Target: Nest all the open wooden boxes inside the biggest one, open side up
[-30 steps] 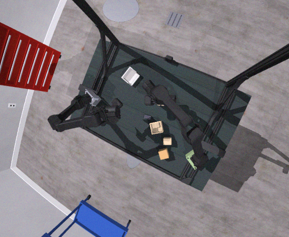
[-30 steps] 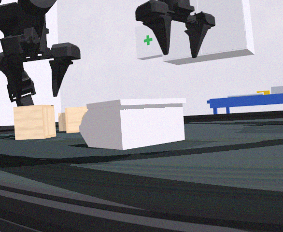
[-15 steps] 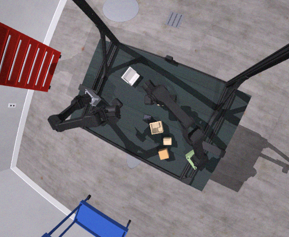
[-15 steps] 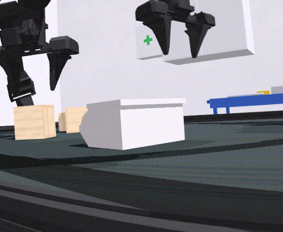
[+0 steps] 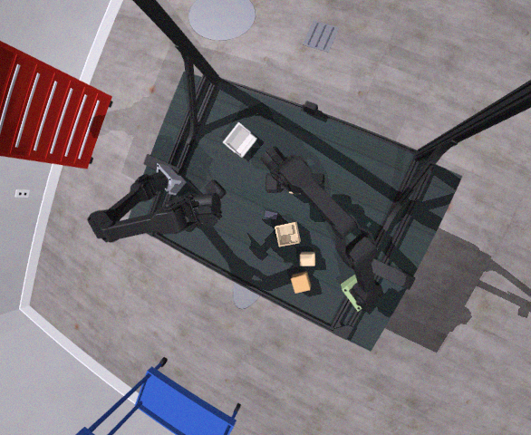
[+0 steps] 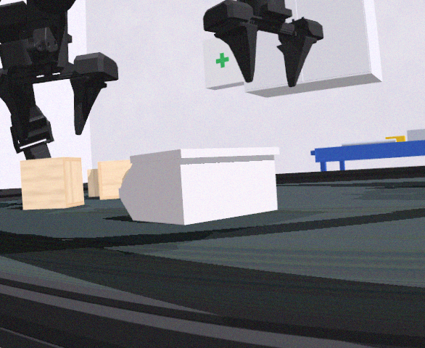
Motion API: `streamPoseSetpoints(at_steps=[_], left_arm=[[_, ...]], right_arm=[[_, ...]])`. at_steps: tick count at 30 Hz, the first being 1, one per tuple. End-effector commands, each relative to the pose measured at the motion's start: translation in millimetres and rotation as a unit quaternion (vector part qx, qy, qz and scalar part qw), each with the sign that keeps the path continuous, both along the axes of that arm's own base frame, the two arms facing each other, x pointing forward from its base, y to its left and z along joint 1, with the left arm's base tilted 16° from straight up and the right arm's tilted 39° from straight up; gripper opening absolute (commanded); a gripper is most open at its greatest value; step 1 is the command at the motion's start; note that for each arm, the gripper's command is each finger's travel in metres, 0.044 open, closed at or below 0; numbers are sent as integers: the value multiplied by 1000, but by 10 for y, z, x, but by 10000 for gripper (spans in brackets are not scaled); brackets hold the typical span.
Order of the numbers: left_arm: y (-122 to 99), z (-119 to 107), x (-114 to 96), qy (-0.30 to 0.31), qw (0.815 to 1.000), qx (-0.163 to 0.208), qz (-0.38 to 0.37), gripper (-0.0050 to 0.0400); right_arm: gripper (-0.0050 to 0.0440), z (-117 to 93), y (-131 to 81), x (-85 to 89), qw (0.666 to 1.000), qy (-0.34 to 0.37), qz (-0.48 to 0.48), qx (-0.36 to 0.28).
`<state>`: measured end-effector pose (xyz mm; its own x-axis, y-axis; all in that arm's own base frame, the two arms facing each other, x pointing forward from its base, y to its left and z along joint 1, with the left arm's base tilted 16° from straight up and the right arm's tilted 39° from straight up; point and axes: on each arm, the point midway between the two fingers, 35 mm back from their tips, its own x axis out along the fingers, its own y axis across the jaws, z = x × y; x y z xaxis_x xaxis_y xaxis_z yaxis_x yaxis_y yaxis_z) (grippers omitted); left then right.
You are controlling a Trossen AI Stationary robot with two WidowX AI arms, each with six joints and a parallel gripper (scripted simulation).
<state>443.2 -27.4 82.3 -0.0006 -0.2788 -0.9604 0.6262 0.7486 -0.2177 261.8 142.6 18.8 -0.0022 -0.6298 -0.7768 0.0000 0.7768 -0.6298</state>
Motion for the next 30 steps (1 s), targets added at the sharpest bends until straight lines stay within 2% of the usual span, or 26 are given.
streamPoseSetpoints(at_steps=[1,5,11,19,21,26,30], left_arm=[[-7,7,10,-11,1000,-9,4,400],[-9,-4,30,-25,999,-21,10,400],[-17,-38,49,-89,992,-84,39,400],[-18,-21,31,-164,974,-146,56,400],[-18,-21,31,-164,974,-146,56,400],[-16,23,-8,-217,957,-182,58,400],[-17,34,-34,-230,952,-192,58,400]], right_arm=[[400,3,2,2,1000,-1,1,0],[400,3,2,2,1000,-1,1,0],[400,3,2,2,1000,-1,1,0],[400,3,2,2,1000,-1,1,0],[400,3,2,2,1000,-1,1,0],[400,3,2,2,1000,-1,1,0],[400,3,2,2,1000,-1,1,0]])
